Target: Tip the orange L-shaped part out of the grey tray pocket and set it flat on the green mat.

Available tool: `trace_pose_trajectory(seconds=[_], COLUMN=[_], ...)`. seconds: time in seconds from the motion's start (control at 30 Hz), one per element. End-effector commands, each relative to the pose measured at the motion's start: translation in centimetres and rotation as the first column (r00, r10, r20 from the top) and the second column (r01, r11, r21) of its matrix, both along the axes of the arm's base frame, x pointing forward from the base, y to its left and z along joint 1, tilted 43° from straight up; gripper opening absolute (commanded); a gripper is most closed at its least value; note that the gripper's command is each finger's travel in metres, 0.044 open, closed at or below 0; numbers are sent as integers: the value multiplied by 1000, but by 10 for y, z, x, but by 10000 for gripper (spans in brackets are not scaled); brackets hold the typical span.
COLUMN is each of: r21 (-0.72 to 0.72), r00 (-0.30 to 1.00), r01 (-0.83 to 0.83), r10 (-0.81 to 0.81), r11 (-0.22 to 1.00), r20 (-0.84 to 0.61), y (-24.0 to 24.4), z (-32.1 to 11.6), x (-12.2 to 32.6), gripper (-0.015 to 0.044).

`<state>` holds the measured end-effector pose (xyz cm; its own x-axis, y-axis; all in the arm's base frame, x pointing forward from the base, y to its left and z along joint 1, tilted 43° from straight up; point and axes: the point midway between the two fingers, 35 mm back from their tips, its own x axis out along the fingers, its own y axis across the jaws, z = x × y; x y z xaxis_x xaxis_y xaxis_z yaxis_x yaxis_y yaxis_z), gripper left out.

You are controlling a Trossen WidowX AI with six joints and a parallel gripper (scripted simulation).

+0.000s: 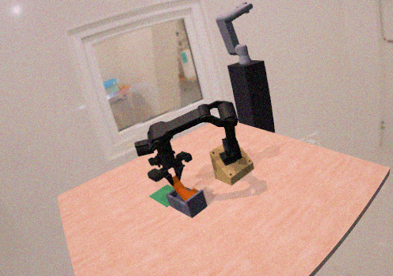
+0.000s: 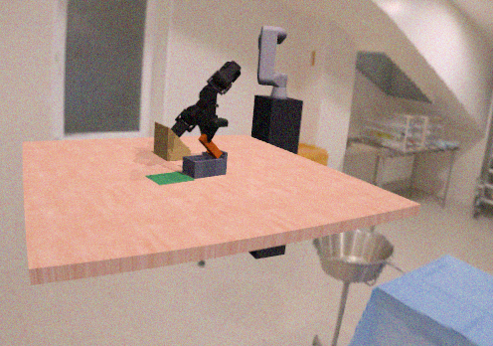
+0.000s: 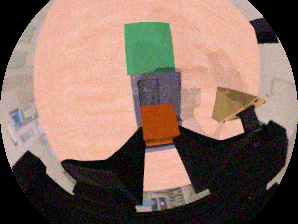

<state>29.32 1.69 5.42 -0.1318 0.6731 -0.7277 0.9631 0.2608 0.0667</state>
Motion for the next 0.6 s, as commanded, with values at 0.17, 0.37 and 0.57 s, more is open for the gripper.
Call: trace_pose_trajectory(seconds=[0.17,0.37,0.57], r21=[-4,-5,-5], r00=[1000,1000,1000], r01=[-4,-4,-4], r10=[4,4,4], r11=[1000,1000,1000], r20=[7,7,7], y=[-11,-16,-17], z=[12,17,17], x=[3,3,4], gripper=[0,0,0])
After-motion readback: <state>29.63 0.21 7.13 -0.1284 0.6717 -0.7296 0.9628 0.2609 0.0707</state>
